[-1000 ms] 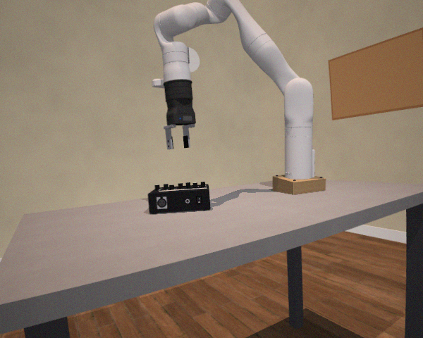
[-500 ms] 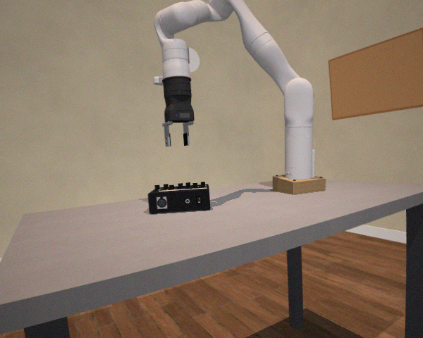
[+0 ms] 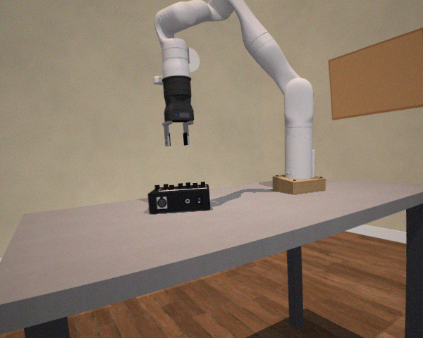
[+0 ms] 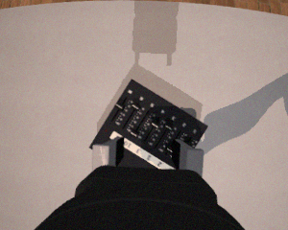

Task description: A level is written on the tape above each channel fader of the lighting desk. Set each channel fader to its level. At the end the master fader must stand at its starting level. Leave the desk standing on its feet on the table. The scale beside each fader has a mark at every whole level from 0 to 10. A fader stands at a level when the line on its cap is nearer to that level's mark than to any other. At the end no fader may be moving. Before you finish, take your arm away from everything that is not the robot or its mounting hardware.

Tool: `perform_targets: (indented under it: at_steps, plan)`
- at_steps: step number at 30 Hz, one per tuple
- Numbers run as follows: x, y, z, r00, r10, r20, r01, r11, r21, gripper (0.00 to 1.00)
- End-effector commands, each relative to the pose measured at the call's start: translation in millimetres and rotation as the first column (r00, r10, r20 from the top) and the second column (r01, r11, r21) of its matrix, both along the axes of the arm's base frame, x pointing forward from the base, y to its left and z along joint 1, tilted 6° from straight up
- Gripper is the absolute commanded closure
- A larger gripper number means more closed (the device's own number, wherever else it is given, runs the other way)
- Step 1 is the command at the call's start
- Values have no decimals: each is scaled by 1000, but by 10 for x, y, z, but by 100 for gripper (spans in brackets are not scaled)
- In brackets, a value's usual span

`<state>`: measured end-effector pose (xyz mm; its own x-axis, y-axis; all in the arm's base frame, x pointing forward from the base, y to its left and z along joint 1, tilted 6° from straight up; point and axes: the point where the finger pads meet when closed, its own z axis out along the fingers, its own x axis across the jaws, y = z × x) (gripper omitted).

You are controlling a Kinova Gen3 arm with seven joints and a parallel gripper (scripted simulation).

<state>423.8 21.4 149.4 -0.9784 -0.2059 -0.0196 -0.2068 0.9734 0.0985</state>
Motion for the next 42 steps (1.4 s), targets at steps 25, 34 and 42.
perform_targets:
  at_steps: [25, 34, 42]
  plan:
    - [-14, -44, -37, 995, 100, -5, -100, 995, -13, 0]
    - [-36, -98, -92, 974, 228, -15, -228, 973, -27, 0]
    - [-67, -184, -179, 900, 435, -38, -436, 899, -42, 0]
